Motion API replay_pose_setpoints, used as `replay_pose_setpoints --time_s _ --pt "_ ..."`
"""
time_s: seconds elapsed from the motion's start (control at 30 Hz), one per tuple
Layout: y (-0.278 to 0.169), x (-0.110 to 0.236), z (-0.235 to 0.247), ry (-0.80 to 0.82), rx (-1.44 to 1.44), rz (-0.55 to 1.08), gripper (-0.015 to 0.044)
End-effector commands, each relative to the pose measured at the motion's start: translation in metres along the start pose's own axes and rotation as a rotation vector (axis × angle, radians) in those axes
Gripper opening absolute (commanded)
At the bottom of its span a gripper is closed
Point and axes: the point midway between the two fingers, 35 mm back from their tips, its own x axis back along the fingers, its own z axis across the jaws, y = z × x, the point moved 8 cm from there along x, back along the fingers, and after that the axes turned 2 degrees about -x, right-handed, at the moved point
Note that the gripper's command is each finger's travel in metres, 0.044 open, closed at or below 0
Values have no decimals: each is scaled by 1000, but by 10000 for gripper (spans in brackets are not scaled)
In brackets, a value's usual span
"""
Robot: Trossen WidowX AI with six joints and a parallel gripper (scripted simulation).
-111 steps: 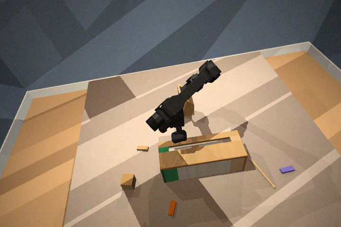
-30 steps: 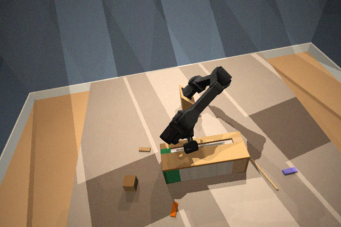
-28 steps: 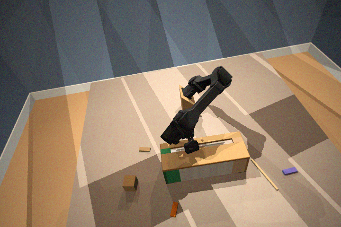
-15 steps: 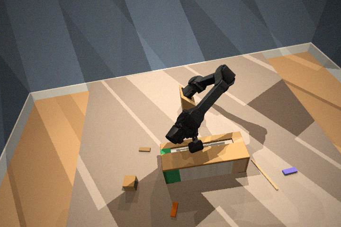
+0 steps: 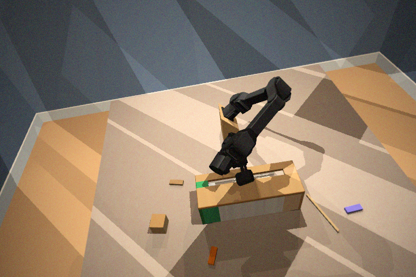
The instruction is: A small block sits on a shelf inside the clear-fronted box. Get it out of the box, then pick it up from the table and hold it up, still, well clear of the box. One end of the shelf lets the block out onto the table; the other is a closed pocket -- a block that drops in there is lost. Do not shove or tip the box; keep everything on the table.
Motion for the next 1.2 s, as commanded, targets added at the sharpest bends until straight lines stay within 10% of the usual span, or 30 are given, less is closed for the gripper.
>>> replay_pose_setpoints --time_s 0.0,1.17 --pt "-7 -4 -1 0 -4 7 400" --pt "-16 -7 -3 0 -4 7 400"
